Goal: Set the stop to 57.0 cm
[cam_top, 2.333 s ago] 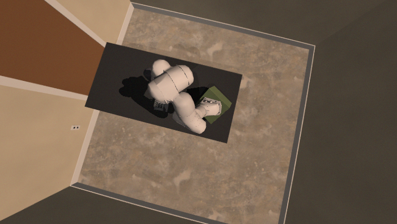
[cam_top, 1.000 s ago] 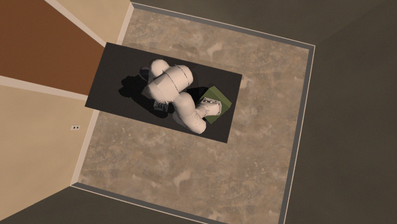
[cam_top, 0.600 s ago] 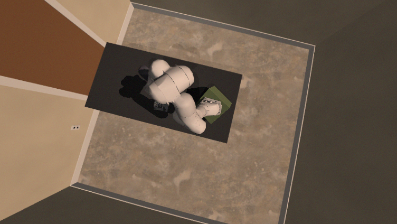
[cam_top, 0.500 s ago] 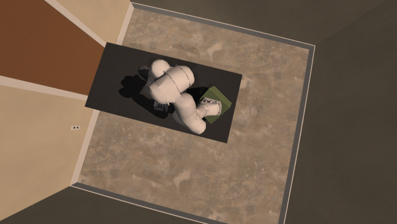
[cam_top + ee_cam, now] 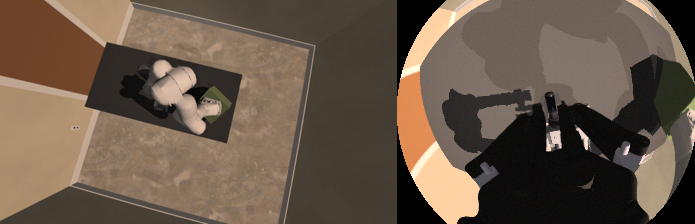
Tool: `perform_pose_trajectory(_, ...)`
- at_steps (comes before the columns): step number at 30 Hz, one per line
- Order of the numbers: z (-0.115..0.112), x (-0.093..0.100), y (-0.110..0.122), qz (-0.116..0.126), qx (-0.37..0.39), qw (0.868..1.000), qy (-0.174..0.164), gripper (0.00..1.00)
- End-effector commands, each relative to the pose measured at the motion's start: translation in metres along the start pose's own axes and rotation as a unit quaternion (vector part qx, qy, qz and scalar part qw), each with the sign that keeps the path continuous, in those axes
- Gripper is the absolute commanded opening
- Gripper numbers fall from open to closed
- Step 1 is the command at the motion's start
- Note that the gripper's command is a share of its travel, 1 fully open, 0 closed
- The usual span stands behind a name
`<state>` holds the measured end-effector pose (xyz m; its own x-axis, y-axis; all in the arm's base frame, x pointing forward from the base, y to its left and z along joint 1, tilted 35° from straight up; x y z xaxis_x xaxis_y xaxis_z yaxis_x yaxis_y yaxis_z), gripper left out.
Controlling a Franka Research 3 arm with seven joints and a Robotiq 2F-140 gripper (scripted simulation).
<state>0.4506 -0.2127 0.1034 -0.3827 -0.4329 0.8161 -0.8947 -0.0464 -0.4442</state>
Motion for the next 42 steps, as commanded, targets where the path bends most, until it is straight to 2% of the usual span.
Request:
perform_pose_trajectory(1,0.001,0.005,0.003,-0.001,0.001,1.0,0.001,0.04)
perform_pose_trajectory(22,-0.003,0.019,0.019,-0.001,0.001,1.0,0.001,0.04)
perform_pose_trajectory(28,-0.006,0.02,0.03,-0.001,0.001,1.0,0.001,0.04)
perform_pose_trajectory(36,-0.012,0.01,0.051,-0.001,0.001,1.0,0.001,0.04)
perform_pose_trajectory(42,-0.013,0.002,0.057,-0.001,0.001,1.0,0.001,0.04)
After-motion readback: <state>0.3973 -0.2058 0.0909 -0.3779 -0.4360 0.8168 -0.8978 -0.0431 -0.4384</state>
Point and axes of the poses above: the point where the finger pads meet when closed, its own x axis back along the fingers, its own y axis across the jaws, z = x × y, the point moved 6 cm from there along x, back along the fingers, and after that the axes turned 15 degrees about x, right-handed, at the moved point
